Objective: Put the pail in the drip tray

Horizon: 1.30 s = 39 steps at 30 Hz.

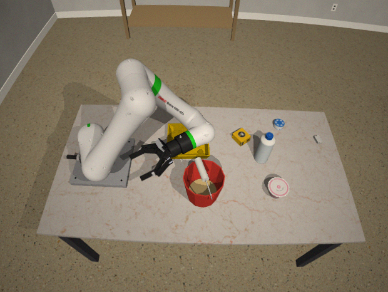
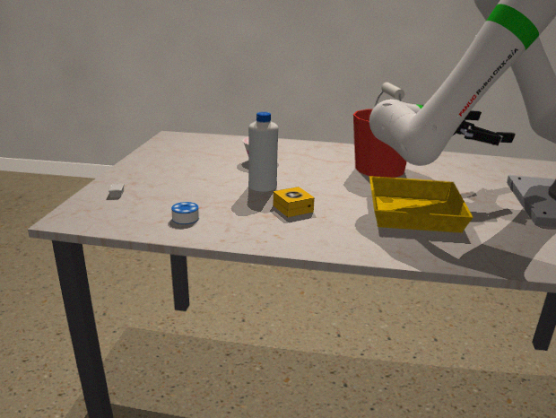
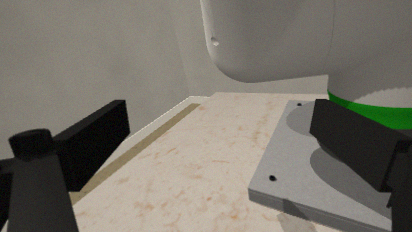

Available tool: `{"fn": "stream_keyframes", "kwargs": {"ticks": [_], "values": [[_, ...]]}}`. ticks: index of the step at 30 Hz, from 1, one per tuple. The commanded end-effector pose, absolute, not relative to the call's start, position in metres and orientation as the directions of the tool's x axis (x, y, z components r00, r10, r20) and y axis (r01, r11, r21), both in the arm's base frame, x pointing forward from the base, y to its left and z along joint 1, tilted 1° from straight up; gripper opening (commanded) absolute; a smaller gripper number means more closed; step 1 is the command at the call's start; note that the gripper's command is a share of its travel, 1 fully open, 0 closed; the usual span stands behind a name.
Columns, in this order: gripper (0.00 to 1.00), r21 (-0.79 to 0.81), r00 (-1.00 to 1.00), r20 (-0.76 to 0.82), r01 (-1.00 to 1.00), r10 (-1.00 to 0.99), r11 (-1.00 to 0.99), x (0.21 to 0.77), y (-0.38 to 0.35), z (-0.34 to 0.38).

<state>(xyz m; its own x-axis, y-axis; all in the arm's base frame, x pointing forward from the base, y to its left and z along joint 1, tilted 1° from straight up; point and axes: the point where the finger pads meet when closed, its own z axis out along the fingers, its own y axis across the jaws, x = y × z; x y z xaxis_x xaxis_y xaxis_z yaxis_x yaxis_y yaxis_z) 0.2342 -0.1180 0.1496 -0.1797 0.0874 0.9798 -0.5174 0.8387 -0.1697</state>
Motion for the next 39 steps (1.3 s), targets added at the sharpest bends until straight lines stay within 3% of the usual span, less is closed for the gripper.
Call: {"fn": "stream_keyframes", "kwargs": {"ticks": [1,13,17,30,39], "values": [[1.00,-0.167,-0.184,0.980,-0.517,0.081,0.840,0.235,-0.117,0.149],[1.00,-0.086,-0.248,0.967,-0.518,-0.053,0.851,0.242,-0.100,0.137],[1.00,-0.009,-0.304,0.936,-0.531,-0.180,0.847,0.252,-0.081,0.127],[1.00,0.178,-0.413,0.752,-0.622,-0.513,0.762,0.285,-0.017,0.112],[1.00,0.276,-0.430,0.494,-0.747,-0.756,0.605,0.320,0.052,0.119]]}}
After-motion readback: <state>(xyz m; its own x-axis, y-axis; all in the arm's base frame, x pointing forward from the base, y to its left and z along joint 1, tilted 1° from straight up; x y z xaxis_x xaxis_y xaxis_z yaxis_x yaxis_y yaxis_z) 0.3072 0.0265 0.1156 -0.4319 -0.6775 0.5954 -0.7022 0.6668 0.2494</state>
